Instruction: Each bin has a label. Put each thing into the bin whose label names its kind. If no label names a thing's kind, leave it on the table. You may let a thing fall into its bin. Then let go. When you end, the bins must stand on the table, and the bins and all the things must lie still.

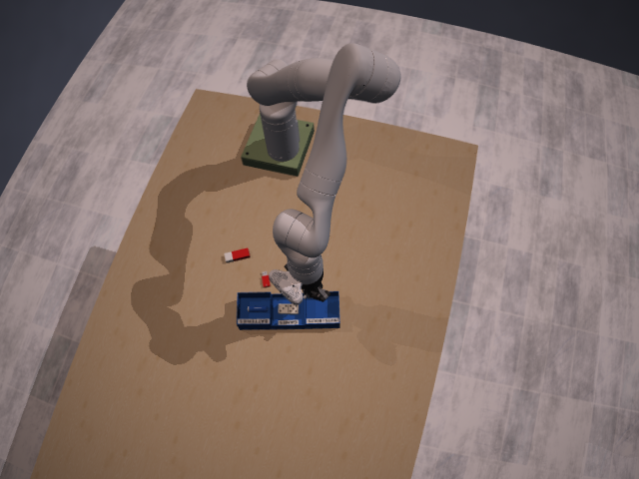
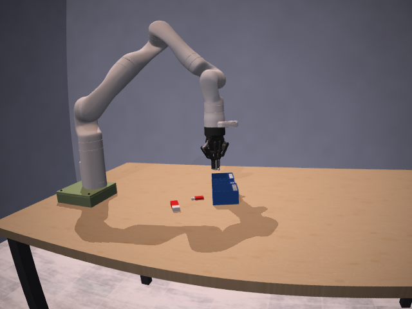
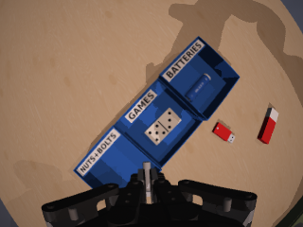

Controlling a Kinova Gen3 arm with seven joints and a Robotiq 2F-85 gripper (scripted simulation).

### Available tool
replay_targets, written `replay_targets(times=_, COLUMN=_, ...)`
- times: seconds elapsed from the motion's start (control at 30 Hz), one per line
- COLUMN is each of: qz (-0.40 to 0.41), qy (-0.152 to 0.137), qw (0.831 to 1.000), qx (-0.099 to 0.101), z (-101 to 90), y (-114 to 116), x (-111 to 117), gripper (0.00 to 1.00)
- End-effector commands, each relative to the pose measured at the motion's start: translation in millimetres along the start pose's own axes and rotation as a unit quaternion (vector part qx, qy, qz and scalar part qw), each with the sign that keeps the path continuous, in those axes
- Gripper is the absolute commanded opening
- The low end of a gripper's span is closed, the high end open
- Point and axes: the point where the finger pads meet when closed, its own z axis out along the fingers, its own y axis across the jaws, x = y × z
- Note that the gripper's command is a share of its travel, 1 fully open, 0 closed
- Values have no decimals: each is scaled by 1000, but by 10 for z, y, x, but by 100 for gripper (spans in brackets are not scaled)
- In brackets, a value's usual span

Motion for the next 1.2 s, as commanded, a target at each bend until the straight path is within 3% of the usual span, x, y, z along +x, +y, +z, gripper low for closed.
replay_targets(times=0.0, qz=-59, qy=1, qw=998, qx=5, z=-17, y=-205, x=-46, gripper=0)
replay_targets(times=0.1, qz=-133, qy=2, qw=991, qx=5, z=-19, y=-338, x=-90, gripper=0)
replay_targets(times=0.2, qz=-158, qy=2, qw=987, qx=5, z=-19, y=-339, x=-90, gripper=0)
replay_targets(times=0.3, qz=-232, qy=2, qw=973, qx=5, z=-19, y=-339, x=-90, gripper=0)
replay_targets(times=0.5, qz=-374, qy=3, qw=927, qx=4, z=-19, y=-339, x=-90, gripper=0)
replay_targets(times=0.7, qz=-509, qy=4, qw=861, qx=4, z=-19, y=-339, x=-90, gripper=0)
replay_targets(times=0.77, qz=-509, qy=4, qw=861, qx=4, z=-19, y=-339, x=-90, gripper=0)
replay_targets(times=0.97, qz=-632, qy=4, qw=775, qx=3, z=-19, y=-339, x=-90, gripper=0)
replay_targets(times=1.17, qz=-740, qy=5, qw=672, qx=3, z=-19, y=-339, x=-90, gripper=0)
